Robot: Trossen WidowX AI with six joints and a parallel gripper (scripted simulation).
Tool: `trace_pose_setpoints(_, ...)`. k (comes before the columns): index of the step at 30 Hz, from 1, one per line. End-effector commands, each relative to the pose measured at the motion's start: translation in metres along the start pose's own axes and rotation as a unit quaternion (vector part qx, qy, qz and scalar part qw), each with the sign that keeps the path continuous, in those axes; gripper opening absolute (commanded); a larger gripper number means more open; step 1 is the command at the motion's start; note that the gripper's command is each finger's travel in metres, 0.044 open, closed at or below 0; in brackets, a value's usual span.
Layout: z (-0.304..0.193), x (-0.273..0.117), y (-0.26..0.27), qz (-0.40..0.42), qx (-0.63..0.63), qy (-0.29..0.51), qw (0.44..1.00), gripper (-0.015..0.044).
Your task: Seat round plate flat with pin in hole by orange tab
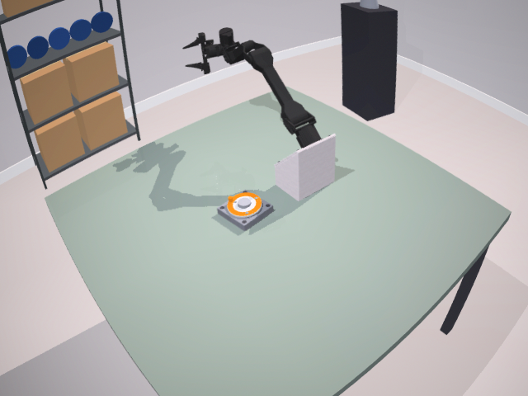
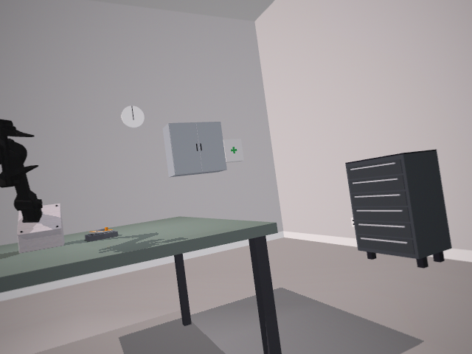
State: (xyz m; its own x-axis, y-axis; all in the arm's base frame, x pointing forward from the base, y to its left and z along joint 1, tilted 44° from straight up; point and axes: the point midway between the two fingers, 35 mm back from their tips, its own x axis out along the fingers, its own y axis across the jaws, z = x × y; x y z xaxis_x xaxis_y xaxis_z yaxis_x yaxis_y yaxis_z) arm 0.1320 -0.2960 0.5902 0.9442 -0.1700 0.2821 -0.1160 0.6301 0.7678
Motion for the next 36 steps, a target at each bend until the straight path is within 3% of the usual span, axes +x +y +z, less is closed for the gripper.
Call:
trace_pose_setpoints(1,0.0,0.002,-0.001,0.003,0.003,-0.001,1.0,0.0374)
trace_pose_setpoints(8,-0.015,0.081,-0.072,0.029,0.104,-0.05,0.993,0.019)
trace_pose_setpoints(11,-0.029,0.1,-0.07,0.037,0.095,-0.047,0.994,0.0111)
trace_pose_setpoints(15,-0.066,0.143,-0.117,-0.009,0.135,-0.056,0.989,0.0006)
trace_pose_setpoints(26,-0.2,0.206,-0.206,-0.172,0.15,-0.001,0.974,0.0)
trace_pose_setpoints(28,-0.247,0.214,-0.227,-0.223,0.137,0.03,0.965,0.0)
trace_pose_setpoints(34,-0.335,0.213,-0.255,-0.312,0.089,0.103,0.94,0.0)
trace_pose_setpoints(36,-0.384,0.204,-0.266,-0.358,0.049,0.152,0.92,0.0)
